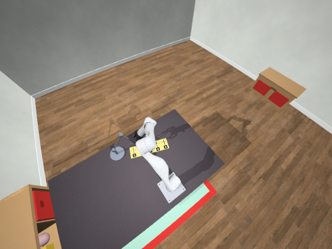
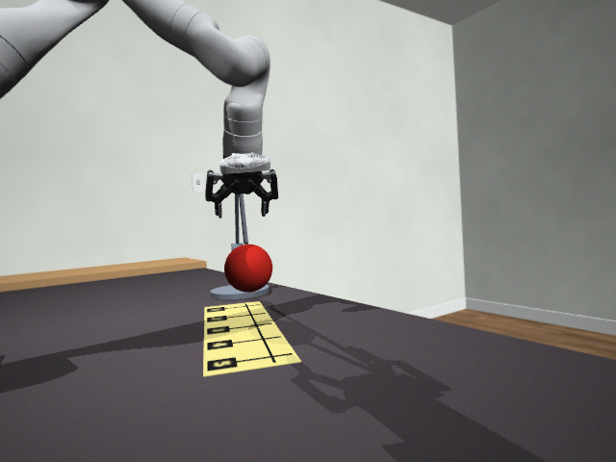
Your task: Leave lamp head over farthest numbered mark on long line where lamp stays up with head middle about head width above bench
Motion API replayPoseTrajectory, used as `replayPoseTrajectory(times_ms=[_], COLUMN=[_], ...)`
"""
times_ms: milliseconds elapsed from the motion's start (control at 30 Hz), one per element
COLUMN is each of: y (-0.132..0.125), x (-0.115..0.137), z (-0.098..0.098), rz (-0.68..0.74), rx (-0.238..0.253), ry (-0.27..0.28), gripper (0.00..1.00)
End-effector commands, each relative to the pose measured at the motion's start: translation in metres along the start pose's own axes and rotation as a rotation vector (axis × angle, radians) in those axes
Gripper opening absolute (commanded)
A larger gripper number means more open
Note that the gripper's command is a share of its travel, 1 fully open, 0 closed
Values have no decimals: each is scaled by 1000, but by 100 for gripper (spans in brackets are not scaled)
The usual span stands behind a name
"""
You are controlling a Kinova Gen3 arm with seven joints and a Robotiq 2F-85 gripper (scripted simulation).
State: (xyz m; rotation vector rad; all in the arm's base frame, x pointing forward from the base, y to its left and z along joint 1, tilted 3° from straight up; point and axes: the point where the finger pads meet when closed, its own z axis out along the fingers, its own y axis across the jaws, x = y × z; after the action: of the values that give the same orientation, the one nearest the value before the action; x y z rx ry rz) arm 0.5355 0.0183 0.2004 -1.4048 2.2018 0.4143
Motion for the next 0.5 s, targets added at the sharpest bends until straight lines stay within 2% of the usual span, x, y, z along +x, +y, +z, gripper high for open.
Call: replayPoseTrajectory(times_ms=[0,233,300,467], y=[-4,-3,-3,-3], x=[-3,-2,-2,-1], z=[-16,-47,-47,-67], rz=[-4,-4,-4,-3], rx=[15,15,15,12], ry=[-7,-7,-7,-5], gripper=[100,100,100,100])
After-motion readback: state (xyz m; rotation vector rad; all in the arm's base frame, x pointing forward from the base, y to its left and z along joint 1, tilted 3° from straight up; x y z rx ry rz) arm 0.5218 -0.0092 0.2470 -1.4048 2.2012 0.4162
